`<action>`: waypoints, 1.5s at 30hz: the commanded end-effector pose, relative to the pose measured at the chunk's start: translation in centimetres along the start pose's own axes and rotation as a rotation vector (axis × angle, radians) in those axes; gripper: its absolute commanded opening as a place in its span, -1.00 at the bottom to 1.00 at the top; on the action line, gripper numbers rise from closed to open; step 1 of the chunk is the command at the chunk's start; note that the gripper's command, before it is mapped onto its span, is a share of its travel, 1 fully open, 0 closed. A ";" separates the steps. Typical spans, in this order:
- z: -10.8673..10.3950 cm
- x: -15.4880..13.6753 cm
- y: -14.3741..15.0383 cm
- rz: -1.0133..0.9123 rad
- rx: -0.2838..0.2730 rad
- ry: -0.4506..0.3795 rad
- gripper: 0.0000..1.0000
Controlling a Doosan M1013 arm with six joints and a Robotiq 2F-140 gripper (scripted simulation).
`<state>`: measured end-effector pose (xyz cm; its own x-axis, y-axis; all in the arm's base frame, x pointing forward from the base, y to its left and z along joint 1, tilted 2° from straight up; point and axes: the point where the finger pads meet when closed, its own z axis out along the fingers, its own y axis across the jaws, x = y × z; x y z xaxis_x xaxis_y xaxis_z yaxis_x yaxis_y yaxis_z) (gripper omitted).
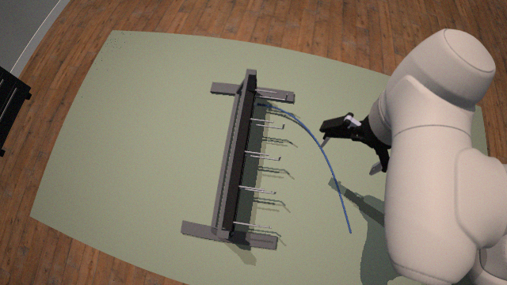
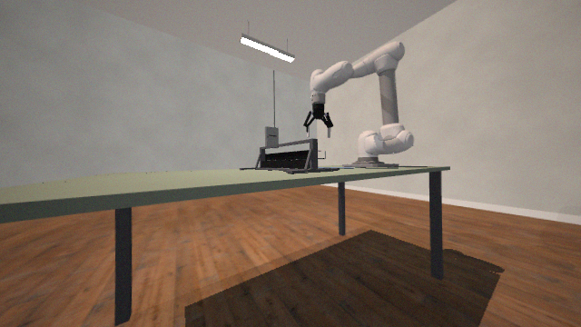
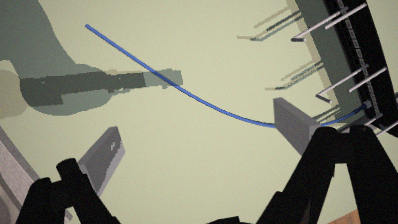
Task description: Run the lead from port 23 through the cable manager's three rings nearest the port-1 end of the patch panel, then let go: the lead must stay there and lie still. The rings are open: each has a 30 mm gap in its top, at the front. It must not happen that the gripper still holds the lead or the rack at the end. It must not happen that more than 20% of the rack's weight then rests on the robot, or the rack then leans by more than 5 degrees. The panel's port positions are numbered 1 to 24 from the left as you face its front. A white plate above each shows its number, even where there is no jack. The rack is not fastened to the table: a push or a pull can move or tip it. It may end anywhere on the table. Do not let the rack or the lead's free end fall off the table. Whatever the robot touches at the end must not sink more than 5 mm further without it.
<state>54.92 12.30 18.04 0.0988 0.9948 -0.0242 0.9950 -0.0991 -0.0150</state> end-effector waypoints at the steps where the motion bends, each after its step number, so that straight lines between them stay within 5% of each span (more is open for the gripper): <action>1: 1.5 0.9 -1.6 -0.163 0.001 -0.002 1.00; 16: 2.9 1.8 -3.2 -0.326 0.003 -0.005 1.00; 17: 2.9 1.8 -3.2 -0.326 0.003 -0.005 -1.00; 45: 2.9 1.8 -3.2 -0.326 0.003 -0.005 -1.00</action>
<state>51.88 14.33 15.15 -0.2247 0.9742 -0.0227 0.9742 0.2241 -0.0256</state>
